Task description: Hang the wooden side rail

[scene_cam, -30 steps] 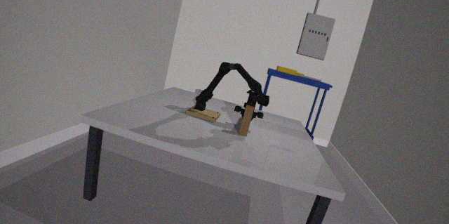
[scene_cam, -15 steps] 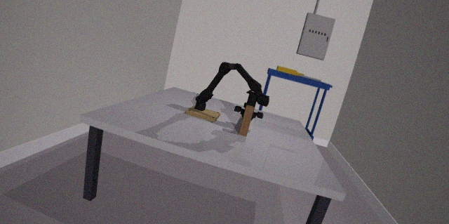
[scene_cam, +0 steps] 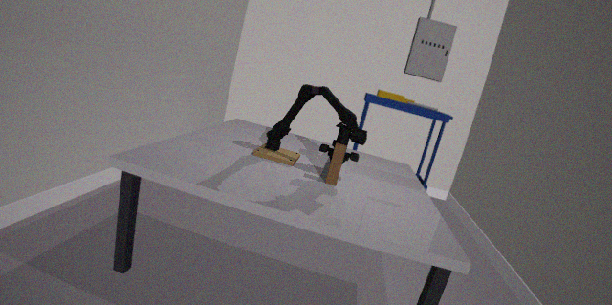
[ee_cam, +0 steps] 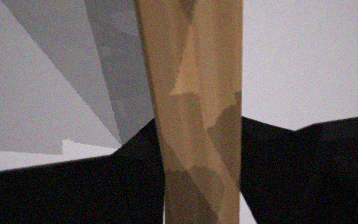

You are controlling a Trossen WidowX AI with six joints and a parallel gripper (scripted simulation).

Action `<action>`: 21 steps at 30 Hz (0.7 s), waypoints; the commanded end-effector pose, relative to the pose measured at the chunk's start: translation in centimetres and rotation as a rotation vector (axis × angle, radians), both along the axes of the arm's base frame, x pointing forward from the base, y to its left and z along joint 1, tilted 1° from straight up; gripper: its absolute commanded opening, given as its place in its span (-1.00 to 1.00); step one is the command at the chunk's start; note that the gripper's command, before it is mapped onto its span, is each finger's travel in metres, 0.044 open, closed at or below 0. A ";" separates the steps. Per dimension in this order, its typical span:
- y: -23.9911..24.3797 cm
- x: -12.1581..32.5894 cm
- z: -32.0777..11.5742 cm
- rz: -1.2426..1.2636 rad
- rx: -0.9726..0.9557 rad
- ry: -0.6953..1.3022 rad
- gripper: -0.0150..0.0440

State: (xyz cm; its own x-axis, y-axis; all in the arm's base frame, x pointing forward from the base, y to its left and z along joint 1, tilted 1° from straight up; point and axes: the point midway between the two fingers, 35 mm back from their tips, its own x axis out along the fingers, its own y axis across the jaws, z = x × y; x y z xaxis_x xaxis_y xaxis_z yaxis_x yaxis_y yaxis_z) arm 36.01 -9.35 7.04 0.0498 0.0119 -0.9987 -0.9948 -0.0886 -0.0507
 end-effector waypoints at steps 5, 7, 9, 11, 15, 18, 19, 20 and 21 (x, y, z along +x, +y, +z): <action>-0.2 0.2 0.3 0.006 -0.006 -0.007 -0.49; -0.2 0.2 0.2 0.006 -0.006 -0.007 -0.49; -0.2 0.2 0.2 0.006 -0.006 -0.007 -0.49; -0.2 0.2 0.2 0.006 -0.006 -0.007 -0.49; -0.2 0.2 0.1 0.006 -0.006 -0.007 -0.49; -0.2 0.2 0.1 0.006 -0.006 -0.007 -0.49; -0.2 0.2 0.0 0.006 -0.006 -0.007 -0.49; -0.2 0.2 0.0 0.006 -0.006 -0.007 -0.49; -0.2 0.2 0.0 0.006 -0.006 -0.007 -0.49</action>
State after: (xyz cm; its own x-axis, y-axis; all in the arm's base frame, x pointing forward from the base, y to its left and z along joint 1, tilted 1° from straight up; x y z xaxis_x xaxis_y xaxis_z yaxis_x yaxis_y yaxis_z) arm 36.11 -9.40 7.00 0.0506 0.0122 -0.9986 -0.9944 -0.0919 -0.0515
